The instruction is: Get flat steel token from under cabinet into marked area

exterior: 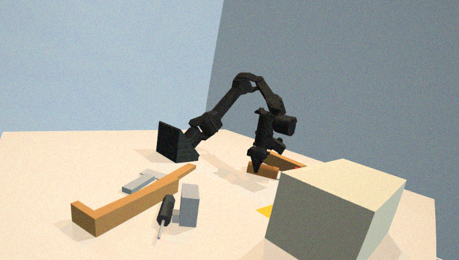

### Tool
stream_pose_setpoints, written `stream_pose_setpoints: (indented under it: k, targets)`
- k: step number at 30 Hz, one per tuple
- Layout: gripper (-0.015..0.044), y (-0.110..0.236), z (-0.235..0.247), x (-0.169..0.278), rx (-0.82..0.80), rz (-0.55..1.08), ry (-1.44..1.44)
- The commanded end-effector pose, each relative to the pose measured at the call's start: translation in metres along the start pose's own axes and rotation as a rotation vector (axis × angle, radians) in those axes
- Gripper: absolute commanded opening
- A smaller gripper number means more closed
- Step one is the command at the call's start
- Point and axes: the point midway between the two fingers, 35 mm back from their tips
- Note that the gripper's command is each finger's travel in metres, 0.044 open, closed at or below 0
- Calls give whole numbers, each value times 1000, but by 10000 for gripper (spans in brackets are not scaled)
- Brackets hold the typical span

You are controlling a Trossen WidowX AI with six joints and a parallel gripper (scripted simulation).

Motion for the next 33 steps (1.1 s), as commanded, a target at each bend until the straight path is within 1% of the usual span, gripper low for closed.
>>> stream_pose_setpoints:
  k: [1, 33]
  targets:
    - [0, 1, 5, -2, -4, -5, 13]
    - [0, 1, 5, -2, -4, -4, -217]
Point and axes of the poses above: the point midway between the two fingers, 35 mm back from their tips, its own y axis back along the fingers, its own z axis across the jaws, x = y × z, and after that the axes turned 2 degrees about -y, right-handed
